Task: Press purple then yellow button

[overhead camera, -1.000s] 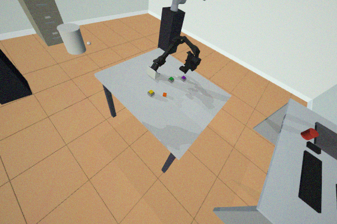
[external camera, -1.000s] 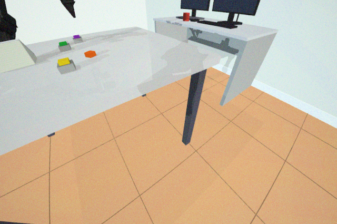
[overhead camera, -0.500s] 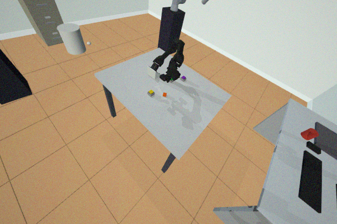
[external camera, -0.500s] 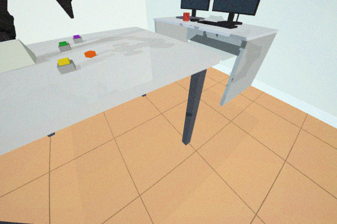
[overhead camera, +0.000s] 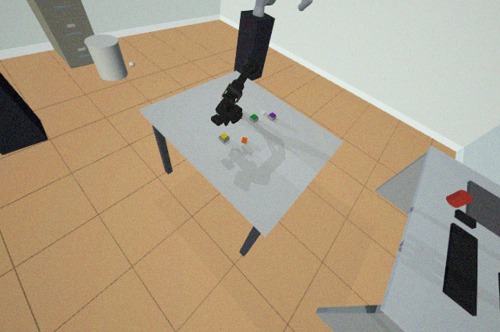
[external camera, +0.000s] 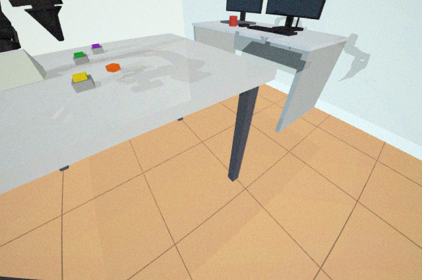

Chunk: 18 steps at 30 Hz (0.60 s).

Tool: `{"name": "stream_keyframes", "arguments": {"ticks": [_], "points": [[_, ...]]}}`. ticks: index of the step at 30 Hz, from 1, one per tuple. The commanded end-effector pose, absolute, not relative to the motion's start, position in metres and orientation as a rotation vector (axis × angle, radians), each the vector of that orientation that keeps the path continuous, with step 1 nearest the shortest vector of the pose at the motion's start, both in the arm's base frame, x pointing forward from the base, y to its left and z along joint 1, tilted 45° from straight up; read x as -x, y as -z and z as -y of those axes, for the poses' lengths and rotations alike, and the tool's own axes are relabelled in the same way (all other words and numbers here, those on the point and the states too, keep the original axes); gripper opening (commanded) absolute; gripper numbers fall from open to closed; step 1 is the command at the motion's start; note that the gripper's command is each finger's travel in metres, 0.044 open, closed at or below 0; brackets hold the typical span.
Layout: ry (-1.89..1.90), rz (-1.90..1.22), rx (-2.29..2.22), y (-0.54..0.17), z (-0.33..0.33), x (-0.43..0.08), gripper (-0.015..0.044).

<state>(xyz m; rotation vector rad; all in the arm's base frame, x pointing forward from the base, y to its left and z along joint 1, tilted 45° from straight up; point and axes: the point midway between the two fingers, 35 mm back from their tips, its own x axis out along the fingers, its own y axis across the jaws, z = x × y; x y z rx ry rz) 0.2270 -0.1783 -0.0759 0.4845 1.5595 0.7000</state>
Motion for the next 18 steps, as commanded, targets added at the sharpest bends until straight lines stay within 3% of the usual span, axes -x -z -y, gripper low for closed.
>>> {"name": "stream_keyframes", "arguments": {"ticks": [1, 18], "points": [[-0.707, -1.559, -0.473, 0.095, 0.167, -0.224, 0.0020], [-0.708, -1.558, -0.473, 0.132, 0.132, -0.218, 0.0020]]}}
